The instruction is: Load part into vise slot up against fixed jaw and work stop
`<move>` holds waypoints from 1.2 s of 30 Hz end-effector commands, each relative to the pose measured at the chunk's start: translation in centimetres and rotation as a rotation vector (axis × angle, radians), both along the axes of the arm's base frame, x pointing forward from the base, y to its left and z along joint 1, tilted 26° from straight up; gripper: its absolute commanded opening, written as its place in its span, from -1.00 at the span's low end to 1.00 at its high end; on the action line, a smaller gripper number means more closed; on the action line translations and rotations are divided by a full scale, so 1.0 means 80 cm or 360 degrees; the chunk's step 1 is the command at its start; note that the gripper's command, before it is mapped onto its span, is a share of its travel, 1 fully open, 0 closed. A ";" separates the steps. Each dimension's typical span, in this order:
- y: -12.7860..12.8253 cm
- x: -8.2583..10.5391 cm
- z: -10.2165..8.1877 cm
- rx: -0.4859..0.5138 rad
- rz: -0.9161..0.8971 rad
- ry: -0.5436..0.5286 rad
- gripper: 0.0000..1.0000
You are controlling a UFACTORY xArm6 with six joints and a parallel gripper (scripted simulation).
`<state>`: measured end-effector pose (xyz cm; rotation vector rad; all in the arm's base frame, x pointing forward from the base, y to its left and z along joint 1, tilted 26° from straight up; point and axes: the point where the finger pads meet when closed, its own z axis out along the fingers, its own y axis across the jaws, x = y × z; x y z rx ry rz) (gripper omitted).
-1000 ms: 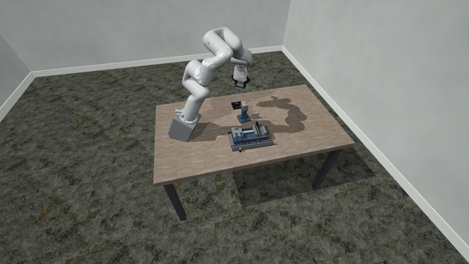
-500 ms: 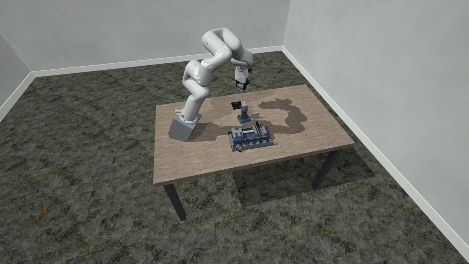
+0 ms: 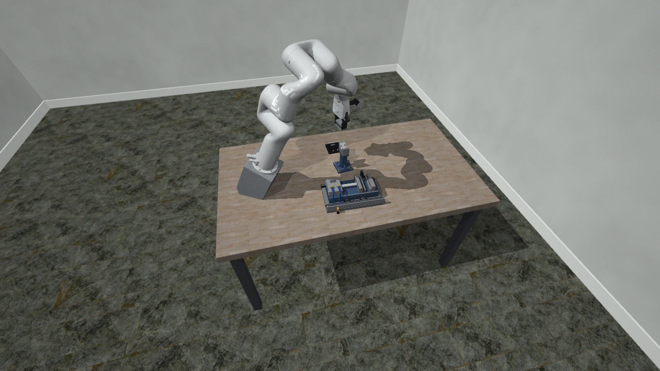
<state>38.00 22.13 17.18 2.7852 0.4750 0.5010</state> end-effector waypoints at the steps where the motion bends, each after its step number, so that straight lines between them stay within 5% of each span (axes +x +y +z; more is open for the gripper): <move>1: -0.005 0.001 0.004 0.0060 -0.0134 -0.0040 -1.00; 36: -0.058 0.002 0.016 0.0549 -0.1295 -0.0303 -1.00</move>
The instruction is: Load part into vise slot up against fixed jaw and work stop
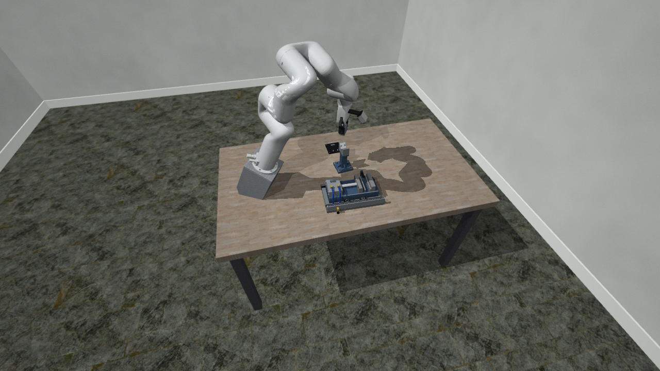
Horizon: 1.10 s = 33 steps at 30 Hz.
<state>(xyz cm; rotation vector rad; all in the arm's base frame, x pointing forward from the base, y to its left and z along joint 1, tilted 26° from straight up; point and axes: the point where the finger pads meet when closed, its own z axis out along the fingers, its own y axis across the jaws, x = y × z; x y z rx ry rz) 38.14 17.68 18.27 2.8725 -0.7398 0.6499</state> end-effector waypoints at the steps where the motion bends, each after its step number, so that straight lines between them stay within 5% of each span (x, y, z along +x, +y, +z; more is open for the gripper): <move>1: -0.004 0.001 0.003 0.0052 -0.0120 -0.0037 -1.00; 33: -0.039 -0.002 0.009 0.0382 -0.0901 -0.0218 -1.00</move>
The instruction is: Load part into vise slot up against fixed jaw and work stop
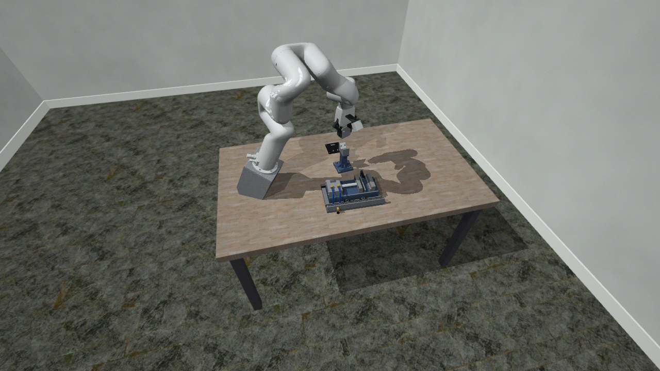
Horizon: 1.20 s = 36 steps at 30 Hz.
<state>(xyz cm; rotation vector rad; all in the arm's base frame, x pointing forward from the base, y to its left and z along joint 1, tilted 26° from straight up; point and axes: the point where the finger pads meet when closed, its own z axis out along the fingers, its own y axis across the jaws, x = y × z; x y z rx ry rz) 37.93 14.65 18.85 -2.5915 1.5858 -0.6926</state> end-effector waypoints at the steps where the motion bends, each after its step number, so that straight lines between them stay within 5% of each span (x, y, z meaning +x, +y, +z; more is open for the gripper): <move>1: -0.002 0.001 0.002 0.0032 -0.0070 -0.0023 -1.00; 36: -0.018 -0.001 0.005 0.0190 -0.0442 -0.0111 -1.00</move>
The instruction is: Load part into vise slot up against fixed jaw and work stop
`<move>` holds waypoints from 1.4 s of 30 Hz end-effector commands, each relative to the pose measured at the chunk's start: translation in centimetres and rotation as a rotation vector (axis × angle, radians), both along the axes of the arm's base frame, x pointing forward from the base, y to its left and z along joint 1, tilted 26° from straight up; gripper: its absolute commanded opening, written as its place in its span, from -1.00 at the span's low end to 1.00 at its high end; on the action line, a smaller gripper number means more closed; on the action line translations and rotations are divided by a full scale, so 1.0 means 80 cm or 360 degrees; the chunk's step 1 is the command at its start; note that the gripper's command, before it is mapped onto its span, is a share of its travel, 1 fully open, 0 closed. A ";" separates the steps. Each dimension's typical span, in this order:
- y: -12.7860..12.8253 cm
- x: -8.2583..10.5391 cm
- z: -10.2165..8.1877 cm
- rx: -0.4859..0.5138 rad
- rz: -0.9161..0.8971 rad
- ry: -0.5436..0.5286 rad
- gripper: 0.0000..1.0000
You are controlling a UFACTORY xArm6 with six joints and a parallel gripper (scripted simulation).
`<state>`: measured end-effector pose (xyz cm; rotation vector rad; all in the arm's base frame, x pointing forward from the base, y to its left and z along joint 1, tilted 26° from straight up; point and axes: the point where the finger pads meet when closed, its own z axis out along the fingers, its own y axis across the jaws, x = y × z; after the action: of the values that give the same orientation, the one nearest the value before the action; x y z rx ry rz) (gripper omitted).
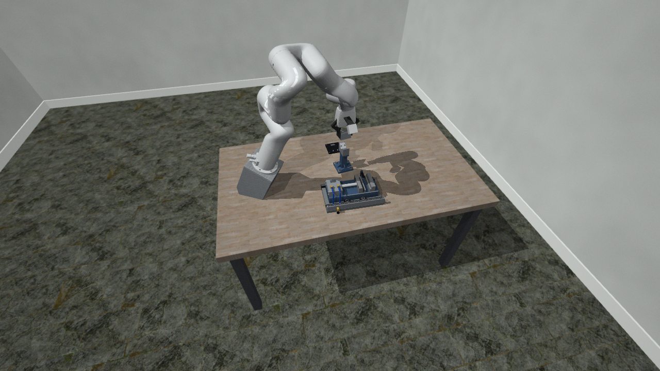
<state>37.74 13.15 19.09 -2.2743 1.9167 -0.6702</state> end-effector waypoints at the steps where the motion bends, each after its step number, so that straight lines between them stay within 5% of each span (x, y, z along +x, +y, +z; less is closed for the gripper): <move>1: 0.000 0.001 0.002 0.0009 -0.0013 -0.0009 -1.00; 42: -0.001 0.001 0.002 0.0023 -0.0039 -0.0014 -1.00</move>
<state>37.72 13.01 19.11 -2.2419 1.9448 -0.6652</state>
